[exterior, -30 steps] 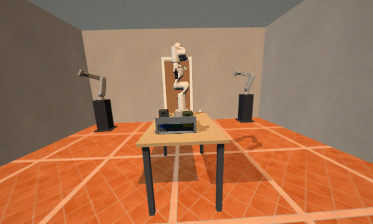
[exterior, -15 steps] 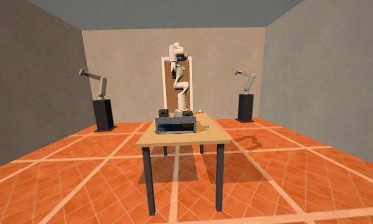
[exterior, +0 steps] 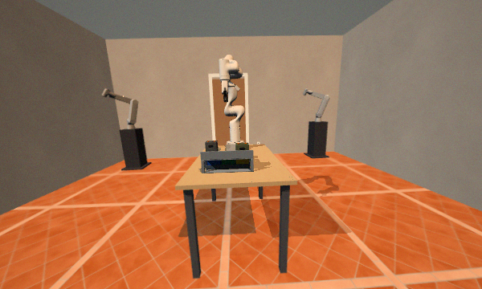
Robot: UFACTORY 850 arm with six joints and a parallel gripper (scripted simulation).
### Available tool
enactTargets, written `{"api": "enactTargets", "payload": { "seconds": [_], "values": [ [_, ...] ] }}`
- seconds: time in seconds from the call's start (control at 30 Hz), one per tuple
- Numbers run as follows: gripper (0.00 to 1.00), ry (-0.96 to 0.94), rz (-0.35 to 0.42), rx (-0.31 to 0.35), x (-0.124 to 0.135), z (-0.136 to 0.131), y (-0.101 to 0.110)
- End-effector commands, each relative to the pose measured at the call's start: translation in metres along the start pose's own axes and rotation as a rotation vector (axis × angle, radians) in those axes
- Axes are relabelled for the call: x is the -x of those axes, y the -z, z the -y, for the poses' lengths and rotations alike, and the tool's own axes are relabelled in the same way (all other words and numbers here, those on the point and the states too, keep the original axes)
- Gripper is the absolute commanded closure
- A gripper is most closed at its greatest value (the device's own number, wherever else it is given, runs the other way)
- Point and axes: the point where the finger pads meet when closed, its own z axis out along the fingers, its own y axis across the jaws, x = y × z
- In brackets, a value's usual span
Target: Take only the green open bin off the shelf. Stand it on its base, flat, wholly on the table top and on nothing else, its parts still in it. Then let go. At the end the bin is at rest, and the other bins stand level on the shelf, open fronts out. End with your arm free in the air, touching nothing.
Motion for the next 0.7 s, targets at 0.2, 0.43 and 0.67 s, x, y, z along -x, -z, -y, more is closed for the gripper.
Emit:
{"api": "enactTargets", "payload": {
  "seconds": [0.2, 0.43, 0.67],
  "values": [
    [0.00, 0.000, 0.000, 0.002, -0.0030, 0.0039, 0.0011],
    [0.00, 0.000, 0.000, 0.002, -0.0030, 0.0039, 0.0011],
    [0.00, 0.000, 0.000, 0.002, -0.0039, 0.0052, 0.0011]
  ]
}}
